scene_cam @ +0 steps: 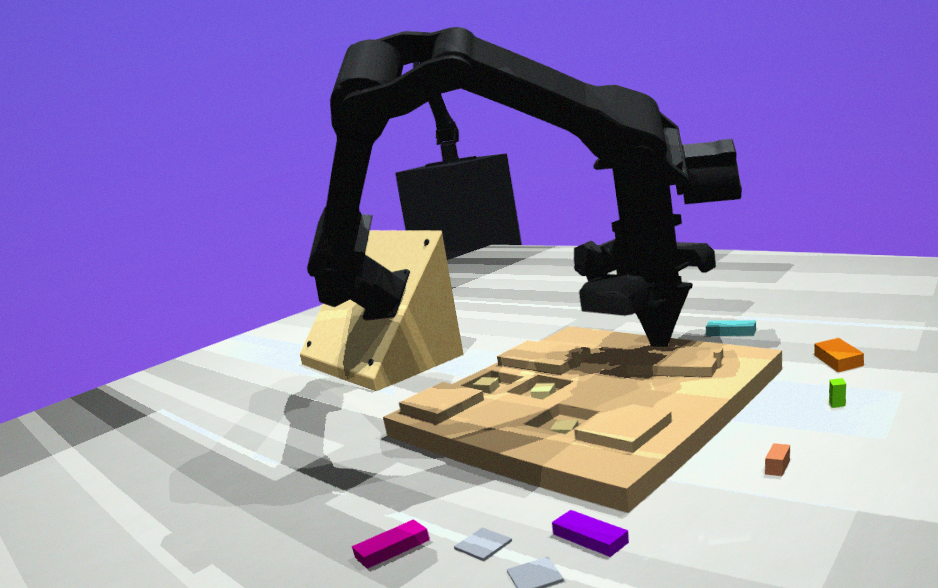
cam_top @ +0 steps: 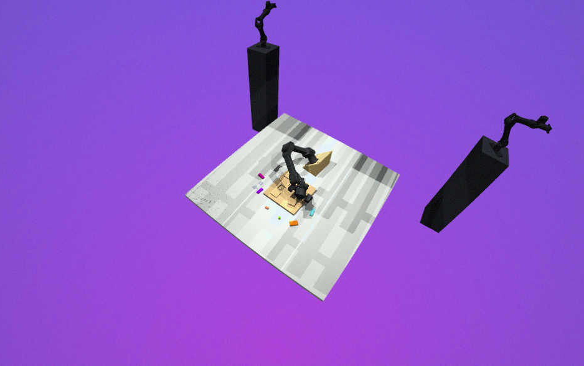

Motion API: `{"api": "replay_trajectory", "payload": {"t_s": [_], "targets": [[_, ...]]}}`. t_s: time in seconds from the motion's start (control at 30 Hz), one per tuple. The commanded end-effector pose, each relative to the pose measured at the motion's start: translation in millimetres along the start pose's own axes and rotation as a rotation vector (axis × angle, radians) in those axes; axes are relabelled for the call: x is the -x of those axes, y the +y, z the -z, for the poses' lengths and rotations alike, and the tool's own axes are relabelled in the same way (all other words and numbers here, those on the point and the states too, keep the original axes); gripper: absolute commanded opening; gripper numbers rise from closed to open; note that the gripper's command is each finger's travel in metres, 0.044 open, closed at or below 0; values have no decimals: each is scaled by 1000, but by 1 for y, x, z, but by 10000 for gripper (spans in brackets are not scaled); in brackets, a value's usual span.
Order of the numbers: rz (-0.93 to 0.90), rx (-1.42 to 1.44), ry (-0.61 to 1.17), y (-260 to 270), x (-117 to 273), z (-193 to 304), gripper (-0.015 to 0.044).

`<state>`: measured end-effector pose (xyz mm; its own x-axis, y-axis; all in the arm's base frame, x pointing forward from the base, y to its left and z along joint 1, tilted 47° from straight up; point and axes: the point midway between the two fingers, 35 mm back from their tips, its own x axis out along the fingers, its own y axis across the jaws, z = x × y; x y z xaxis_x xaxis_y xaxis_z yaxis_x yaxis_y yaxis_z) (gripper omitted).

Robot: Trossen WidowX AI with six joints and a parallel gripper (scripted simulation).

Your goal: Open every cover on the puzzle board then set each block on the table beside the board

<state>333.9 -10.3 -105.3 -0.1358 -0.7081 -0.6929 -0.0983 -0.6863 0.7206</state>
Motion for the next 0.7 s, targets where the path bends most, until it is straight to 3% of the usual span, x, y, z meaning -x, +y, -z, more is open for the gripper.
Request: {"api": "replay_trajectory", "payload": {"t_s": [0.0, 0.67], "targets": [[-1, 0, 6, 6, 1, 1, 0], [-2, 0, 6, 28, 1, 1, 0]]}}
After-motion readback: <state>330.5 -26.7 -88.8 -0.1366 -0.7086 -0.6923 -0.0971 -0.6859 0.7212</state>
